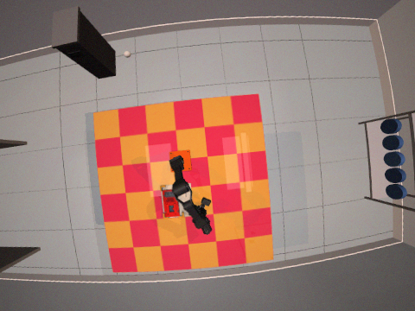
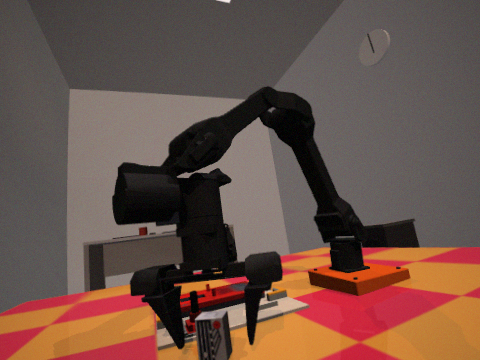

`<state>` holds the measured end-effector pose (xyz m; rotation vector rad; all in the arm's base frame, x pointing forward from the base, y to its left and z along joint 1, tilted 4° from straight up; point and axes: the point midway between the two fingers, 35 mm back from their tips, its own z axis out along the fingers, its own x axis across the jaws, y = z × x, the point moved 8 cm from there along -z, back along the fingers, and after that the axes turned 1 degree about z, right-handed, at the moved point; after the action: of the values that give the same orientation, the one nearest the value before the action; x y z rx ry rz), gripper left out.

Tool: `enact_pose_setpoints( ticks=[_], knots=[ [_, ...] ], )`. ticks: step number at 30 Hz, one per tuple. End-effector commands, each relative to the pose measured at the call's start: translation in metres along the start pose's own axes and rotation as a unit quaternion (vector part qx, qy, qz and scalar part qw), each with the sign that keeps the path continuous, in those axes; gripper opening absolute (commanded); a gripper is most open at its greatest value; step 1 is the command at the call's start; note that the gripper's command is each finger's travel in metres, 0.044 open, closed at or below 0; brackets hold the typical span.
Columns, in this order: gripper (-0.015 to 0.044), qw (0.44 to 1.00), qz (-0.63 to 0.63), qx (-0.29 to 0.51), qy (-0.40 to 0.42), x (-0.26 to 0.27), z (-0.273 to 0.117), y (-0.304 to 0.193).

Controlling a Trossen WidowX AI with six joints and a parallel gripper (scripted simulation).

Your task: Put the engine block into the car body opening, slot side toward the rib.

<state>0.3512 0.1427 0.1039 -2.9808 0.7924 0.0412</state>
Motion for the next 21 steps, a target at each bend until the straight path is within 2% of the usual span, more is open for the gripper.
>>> enact_pose_setpoints(
  ticks=[1, 9, 16, 20, 21],
  knots=[
    [0.0361, 1.000, 0.003, 0.001, 0.000, 0.0000, 0.0014, -0.0001],
    [0.0151, 1.000, 0.003, 0.001, 0.000, 0.0000, 0.0014, -0.0001],
    [0.0105, 1.000, 0.003, 0.001, 0.000, 0.0000, 0.0014, -0.0001],
    [0.0000, 1.000, 0.001, 0.008, 0.001, 0.0003, -0.0020, -0.0015],
    [0.0000, 1.000, -0.001, 0.012, 0.002, 0.0005, -0.0043, -0.0023]
  ],
)
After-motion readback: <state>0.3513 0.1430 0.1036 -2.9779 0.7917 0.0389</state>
